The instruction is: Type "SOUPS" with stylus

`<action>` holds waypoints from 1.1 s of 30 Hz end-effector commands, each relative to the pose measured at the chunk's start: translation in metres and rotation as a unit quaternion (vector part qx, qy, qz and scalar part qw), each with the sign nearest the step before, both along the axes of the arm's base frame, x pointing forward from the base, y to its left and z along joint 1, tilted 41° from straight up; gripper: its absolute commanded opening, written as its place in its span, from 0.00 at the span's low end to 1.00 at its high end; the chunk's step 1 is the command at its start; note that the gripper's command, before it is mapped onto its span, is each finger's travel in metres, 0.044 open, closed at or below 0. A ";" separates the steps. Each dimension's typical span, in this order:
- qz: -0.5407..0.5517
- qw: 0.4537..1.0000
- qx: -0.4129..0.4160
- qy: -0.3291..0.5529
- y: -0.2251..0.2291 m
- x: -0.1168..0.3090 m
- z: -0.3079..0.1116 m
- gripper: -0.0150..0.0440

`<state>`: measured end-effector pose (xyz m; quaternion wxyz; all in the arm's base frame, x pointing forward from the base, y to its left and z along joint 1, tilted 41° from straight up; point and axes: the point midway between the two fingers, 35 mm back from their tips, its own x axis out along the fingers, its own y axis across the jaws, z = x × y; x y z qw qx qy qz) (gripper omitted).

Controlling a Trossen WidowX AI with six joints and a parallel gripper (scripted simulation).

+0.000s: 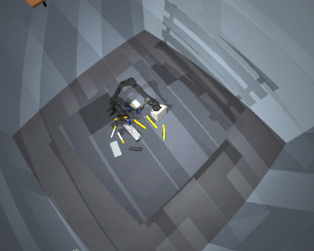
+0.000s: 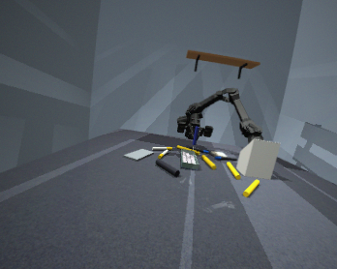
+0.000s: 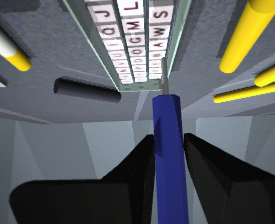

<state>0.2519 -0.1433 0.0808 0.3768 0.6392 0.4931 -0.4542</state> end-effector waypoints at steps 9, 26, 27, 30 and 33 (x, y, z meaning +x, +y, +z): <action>-0.002 1.000 0.002 -0.001 0.023 0.022 -0.020 0.25; -0.002 1.000 0.003 -0.001 0.021 0.027 -0.043 0.25; -0.002 1.000 0.003 -0.001 0.021 0.027 -0.043 0.25; -0.002 1.000 0.003 -0.001 0.021 0.027 -0.043 0.25; -0.002 1.000 0.003 0.000 0.021 0.027 -0.044 0.30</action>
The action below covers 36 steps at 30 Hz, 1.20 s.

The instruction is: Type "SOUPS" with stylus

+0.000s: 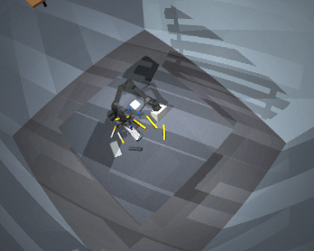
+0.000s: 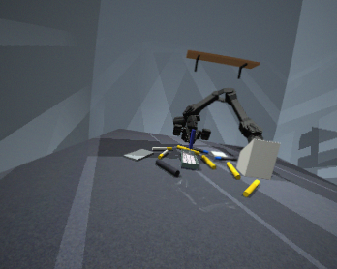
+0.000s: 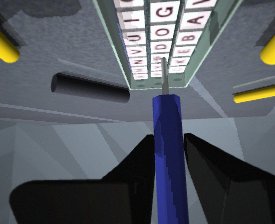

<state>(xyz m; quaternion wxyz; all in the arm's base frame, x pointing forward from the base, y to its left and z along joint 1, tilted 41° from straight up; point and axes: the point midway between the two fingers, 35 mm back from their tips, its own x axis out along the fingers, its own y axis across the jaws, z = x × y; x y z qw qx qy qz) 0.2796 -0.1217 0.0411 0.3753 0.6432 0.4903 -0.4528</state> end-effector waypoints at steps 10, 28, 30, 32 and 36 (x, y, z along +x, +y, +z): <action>0.002 1.000 0.001 0.003 -0.003 -0.001 -0.007 0.39; 0.002 1.000 0.001 0.003 -0.006 -0.002 -0.011 0.39; 0.002 1.000 0.001 0.003 -0.007 -0.002 -0.012 0.39; 0.002 1.000 0.001 0.003 -0.007 -0.002 -0.013 0.39; 0.002 1.000 0.001 0.003 -0.008 -0.002 -0.013 0.39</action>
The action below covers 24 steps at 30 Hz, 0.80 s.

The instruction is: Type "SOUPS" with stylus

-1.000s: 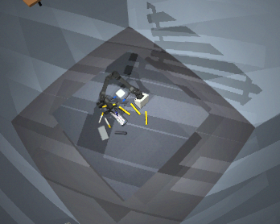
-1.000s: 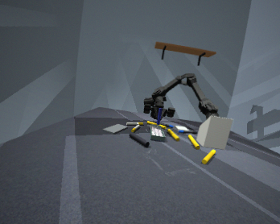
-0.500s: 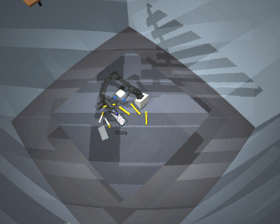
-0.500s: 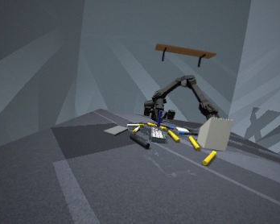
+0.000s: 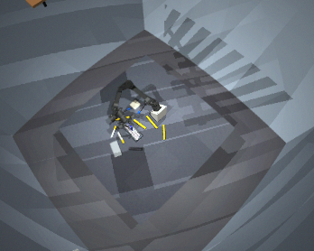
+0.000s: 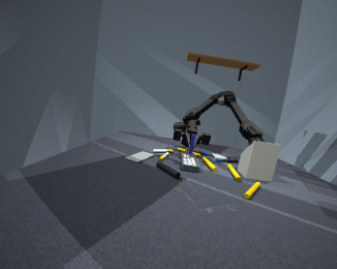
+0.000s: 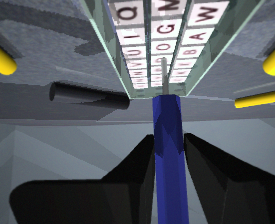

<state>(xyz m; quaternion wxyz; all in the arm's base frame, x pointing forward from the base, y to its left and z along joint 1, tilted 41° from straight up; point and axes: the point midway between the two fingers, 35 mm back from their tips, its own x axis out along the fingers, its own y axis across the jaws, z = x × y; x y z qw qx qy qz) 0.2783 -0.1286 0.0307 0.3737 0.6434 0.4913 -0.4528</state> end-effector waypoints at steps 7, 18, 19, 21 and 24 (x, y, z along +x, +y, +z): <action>0.002 1.000 0.000 0.002 -0.002 -0.001 -0.003 0.39; 0.002 1.000 0.000 0.002 -0.004 -0.001 -0.006 0.39; 0.002 1.000 0.000 0.002 -0.004 -0.001 -0.007 0.39; 0.002 1.000 0.000 0.002 -0.005 -0.001 -0.007 0.39; 0.002 1.000 0.000 0.002 -0.006 -0.002 -0.008 0.39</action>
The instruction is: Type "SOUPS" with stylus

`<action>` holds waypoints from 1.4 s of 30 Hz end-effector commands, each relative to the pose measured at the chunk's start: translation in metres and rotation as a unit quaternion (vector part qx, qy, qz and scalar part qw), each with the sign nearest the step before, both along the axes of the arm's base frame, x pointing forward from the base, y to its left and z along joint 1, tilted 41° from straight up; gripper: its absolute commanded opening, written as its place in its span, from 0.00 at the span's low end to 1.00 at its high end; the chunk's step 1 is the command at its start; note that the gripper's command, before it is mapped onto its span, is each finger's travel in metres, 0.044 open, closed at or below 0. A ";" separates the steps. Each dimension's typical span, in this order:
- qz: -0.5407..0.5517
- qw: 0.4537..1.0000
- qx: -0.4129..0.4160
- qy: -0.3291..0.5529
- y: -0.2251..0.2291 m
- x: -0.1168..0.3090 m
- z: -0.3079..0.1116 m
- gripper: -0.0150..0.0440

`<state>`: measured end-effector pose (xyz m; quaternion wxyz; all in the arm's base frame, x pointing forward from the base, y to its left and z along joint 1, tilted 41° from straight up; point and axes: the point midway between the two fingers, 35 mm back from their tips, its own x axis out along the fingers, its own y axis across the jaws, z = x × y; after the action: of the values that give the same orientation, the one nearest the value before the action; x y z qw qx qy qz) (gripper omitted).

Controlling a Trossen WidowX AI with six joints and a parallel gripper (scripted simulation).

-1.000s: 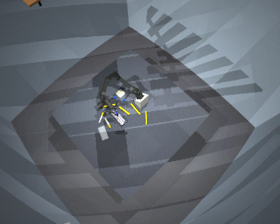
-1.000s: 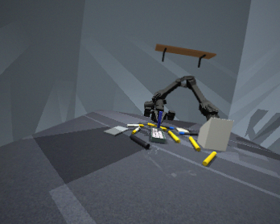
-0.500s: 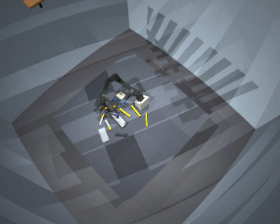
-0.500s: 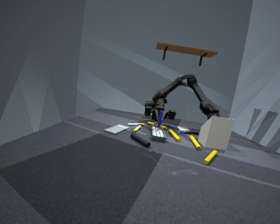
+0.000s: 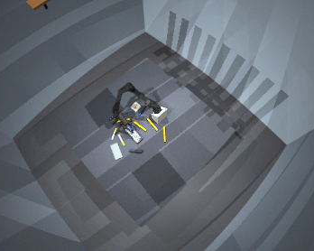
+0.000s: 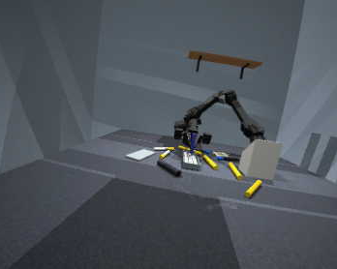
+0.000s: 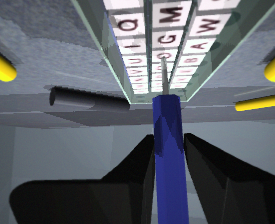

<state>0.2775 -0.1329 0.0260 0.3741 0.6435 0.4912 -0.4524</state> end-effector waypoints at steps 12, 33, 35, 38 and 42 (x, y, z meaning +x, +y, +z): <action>0.001 1.000 0.000 0.002 -0.001 -0.001 -0.003 0.39; 0.001 1.000 0.000 0.002 0.023 0.004 0.024 0.39; 0.001 1.000 0.000 0.002 0.023 0.004 0.024 0.39; 0.004 1.000 -0.001 0.002 0.021 0.004 0.022 0.37; 0.003 1.000 -0.001 0.002 0.022 0.008 0.022 0.25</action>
<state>0.2823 -0.1111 0.0485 0.3762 0.6403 0.4941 -0.4521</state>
